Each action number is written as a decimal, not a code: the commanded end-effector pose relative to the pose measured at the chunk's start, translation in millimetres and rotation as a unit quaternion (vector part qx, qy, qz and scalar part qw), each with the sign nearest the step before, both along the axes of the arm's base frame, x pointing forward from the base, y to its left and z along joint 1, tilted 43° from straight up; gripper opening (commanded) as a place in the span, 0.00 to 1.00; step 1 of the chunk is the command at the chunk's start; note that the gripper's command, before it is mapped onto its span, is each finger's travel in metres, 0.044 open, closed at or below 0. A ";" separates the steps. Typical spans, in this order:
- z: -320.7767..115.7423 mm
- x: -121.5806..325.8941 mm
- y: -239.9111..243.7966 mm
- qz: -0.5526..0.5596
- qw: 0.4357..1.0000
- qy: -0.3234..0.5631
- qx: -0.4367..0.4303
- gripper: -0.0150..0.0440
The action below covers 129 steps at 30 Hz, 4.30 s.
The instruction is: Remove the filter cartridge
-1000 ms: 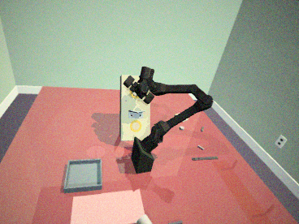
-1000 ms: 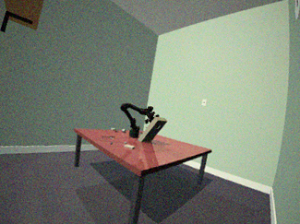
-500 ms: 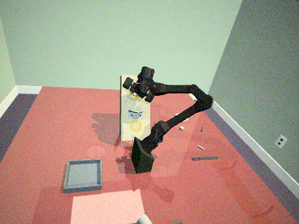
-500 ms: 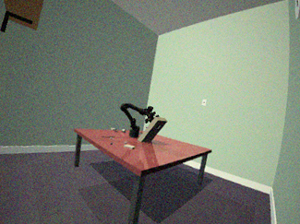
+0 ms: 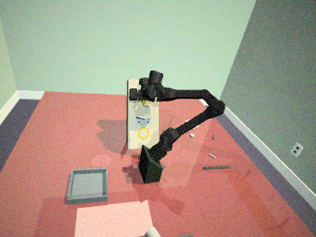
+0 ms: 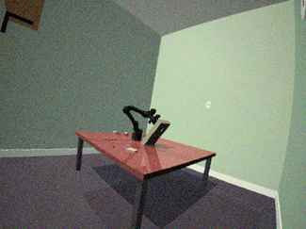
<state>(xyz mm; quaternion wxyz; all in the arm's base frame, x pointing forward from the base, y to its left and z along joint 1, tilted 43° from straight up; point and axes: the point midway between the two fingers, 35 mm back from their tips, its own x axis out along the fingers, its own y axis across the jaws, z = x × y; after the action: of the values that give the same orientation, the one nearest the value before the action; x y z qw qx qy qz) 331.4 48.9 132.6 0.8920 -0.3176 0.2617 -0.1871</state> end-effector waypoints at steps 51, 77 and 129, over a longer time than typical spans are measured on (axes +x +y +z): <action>-4.8 2.8 -4.8 0.158 0.887 0.237 -0.362 0.25; -4.8 2.8 -4.8 0.158 0.887 0.237 -0.362 0.25; 12.2 -65.9 28.2 0.159 0.887 0.239 -0.362 0.25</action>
<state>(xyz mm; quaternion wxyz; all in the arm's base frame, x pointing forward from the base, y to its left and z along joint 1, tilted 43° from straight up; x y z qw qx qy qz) 271.0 82.4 149.7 0.6411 -0.6920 0.3294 -0.0398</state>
